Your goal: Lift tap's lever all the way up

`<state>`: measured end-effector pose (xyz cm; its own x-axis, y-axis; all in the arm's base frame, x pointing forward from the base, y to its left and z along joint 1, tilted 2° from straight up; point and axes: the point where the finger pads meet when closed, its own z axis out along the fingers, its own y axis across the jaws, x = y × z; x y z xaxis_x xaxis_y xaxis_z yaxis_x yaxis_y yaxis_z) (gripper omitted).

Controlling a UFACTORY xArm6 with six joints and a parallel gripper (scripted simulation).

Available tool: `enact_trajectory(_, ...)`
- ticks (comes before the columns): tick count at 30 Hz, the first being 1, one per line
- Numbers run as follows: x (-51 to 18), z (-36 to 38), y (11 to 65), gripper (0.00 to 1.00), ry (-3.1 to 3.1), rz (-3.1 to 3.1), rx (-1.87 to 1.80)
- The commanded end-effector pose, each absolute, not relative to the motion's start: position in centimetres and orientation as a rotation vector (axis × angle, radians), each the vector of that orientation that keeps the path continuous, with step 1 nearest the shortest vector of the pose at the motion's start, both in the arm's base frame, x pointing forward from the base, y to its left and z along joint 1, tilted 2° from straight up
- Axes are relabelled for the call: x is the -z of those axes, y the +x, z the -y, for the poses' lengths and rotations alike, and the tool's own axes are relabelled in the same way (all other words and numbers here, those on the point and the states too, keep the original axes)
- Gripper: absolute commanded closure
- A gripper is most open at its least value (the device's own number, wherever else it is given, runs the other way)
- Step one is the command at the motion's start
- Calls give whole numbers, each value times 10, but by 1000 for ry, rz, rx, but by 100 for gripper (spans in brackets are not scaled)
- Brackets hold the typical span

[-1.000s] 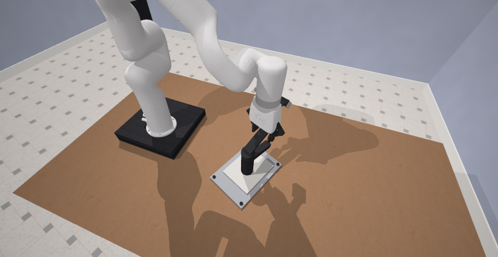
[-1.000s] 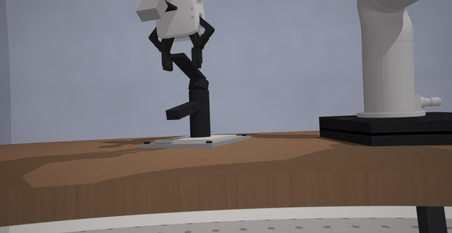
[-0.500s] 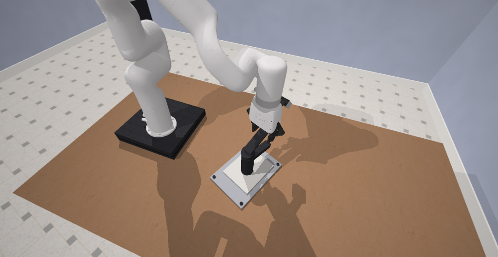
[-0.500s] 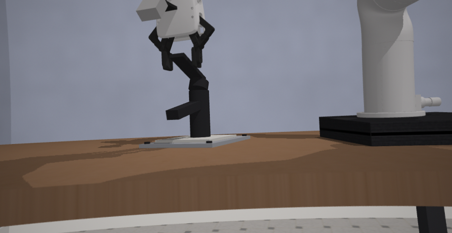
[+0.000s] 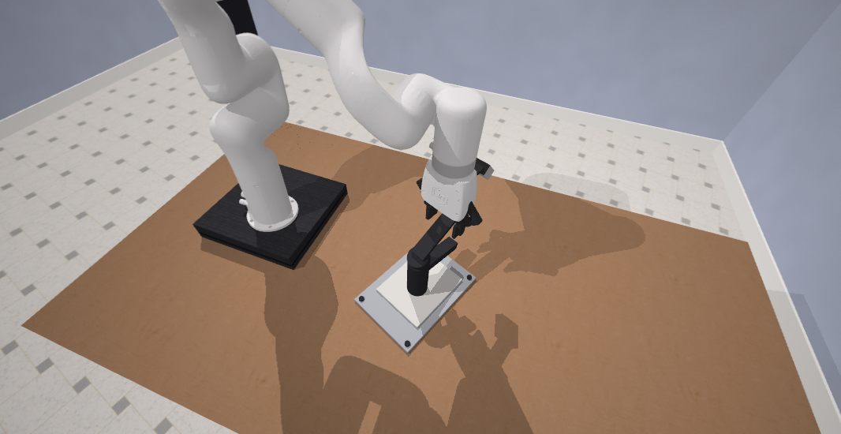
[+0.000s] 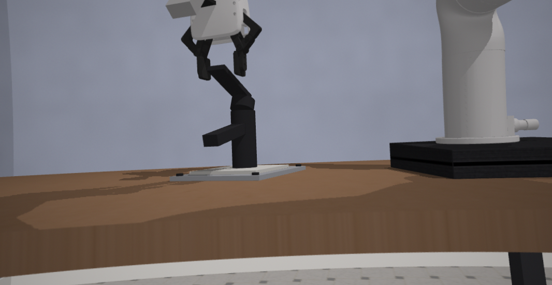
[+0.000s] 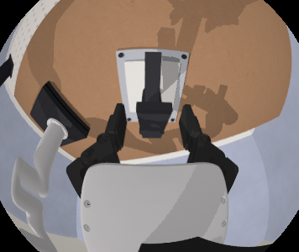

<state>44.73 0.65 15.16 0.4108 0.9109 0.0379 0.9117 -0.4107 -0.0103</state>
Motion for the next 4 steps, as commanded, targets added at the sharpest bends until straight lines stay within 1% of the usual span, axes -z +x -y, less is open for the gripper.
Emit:
enact_trajectory(1, -153, -6, 448, 27, -2616, 1690, 46)
enact_trajectory(4, -153, -6, 448, 27, -2616, 1690, 46)
